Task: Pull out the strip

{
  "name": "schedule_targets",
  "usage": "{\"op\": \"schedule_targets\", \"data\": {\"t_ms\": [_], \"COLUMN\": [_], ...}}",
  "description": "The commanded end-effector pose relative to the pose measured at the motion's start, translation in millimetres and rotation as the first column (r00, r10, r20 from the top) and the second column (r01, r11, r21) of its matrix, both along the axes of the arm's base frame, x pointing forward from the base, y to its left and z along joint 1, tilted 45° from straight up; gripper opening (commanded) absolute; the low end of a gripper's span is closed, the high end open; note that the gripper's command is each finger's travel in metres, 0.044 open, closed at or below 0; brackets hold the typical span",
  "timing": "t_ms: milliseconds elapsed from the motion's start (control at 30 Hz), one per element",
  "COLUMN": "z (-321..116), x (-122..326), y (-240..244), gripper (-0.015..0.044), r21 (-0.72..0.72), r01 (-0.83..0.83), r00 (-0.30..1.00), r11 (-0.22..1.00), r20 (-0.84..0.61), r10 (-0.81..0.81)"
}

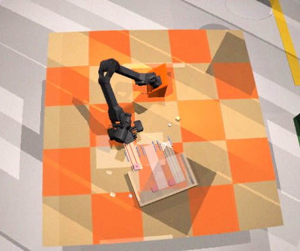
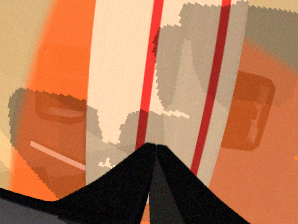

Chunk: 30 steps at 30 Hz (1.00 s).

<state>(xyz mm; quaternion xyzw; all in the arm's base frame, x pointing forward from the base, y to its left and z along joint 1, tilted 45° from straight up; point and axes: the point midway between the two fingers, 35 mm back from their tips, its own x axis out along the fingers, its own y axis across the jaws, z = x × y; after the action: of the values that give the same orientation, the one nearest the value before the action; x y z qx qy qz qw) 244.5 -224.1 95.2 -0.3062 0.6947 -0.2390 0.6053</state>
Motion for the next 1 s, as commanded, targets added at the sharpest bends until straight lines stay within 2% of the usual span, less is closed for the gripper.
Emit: {"op": "schedule_targets", "data": {"t_ms": [0,700,867,967], "z": [-3,2,33,35], "x": [-13,-40,-26,-26], "y": [-2,-3,25,27], "gripper": [0.0000,0.0000,0.0000,0.0000], "r21": [0.006,0.005,0.008,0.008], "r01": [0.013,0.013,0.012,0.013], "r00": [1.000,1.000,1.000,1.000], "r11": [1.000,1.000,1.000,1.000], "r20": [-0.018,-0.020,-0.018,-0.019], "r10": [-0.012,-0.012,-0.012,-0.012]}}
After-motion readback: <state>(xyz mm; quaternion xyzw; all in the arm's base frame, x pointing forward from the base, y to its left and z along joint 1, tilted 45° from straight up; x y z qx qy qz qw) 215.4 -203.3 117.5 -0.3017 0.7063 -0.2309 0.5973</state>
